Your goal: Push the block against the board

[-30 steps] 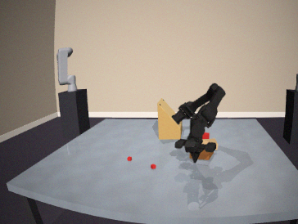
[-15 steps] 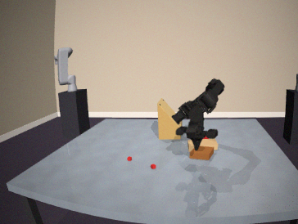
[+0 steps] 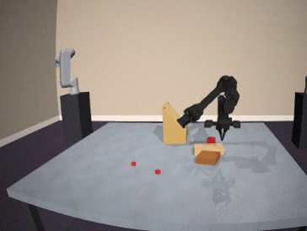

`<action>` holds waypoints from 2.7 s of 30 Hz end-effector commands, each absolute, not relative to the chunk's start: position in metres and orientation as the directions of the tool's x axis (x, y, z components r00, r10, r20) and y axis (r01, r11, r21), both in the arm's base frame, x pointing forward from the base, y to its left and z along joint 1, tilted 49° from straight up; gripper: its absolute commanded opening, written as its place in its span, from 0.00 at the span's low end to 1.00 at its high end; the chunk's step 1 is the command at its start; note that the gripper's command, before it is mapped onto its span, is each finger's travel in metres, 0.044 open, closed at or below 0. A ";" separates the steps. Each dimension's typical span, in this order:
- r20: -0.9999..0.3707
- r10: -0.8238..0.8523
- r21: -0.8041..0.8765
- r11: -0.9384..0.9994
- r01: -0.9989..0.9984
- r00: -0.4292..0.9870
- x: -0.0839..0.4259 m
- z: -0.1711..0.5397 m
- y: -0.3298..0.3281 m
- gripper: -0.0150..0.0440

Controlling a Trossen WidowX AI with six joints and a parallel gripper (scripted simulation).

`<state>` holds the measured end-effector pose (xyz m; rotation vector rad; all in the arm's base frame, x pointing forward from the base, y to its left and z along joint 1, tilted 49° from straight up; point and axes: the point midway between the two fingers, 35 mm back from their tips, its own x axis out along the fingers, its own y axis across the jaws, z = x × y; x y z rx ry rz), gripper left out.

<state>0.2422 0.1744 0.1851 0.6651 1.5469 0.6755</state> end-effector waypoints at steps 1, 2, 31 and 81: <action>-0.661 0.747 0.750 0.662 -0.015 -0.078 0.203 0.184 0.173 0.25; -0.660 0.747 0.751 0.660 -0.031 -0.078 0.192 0.184 0.173 0.25; -0.648 0.758 0.758 0.631 -0.165 -0.081 0.105 0.125 0.205 0.25; -0.652 0.754 0.755 0.634 -0.169 -0.079 0.171 0.132 0.217 0.25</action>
